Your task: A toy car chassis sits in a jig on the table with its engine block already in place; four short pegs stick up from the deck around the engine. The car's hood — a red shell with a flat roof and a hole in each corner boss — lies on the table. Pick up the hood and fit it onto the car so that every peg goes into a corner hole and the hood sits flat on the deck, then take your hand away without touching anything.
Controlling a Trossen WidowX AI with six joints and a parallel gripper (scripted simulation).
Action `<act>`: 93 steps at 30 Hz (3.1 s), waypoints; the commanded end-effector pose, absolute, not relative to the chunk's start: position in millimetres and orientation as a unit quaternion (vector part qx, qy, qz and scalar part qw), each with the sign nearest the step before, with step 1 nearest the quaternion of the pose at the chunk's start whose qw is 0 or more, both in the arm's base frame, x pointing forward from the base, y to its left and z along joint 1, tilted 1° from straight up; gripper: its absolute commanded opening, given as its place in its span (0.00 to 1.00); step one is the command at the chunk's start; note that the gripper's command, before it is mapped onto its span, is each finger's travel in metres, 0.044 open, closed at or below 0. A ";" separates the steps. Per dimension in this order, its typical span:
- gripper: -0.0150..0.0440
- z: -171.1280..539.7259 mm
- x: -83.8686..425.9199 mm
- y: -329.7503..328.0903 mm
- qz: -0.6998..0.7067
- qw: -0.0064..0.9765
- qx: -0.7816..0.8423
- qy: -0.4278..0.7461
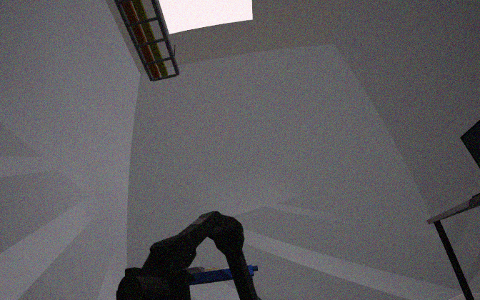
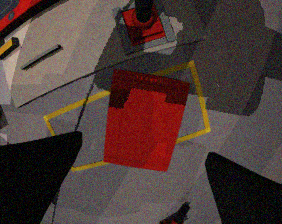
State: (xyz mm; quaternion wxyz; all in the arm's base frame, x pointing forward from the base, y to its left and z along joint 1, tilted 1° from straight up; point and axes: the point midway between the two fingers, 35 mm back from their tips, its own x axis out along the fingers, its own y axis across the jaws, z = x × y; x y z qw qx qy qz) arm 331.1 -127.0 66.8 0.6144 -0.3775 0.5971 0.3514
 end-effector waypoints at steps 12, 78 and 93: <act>1.00 56.3 330.8 -126.2 0.353 0.616 -0.374 0.597; 1.00 20.2 330.5 -128.0 0.353 0.616 -0.374 0.597; 1.00 12.8 330.9 -128.2 0.353 0.616 -0.374 0.597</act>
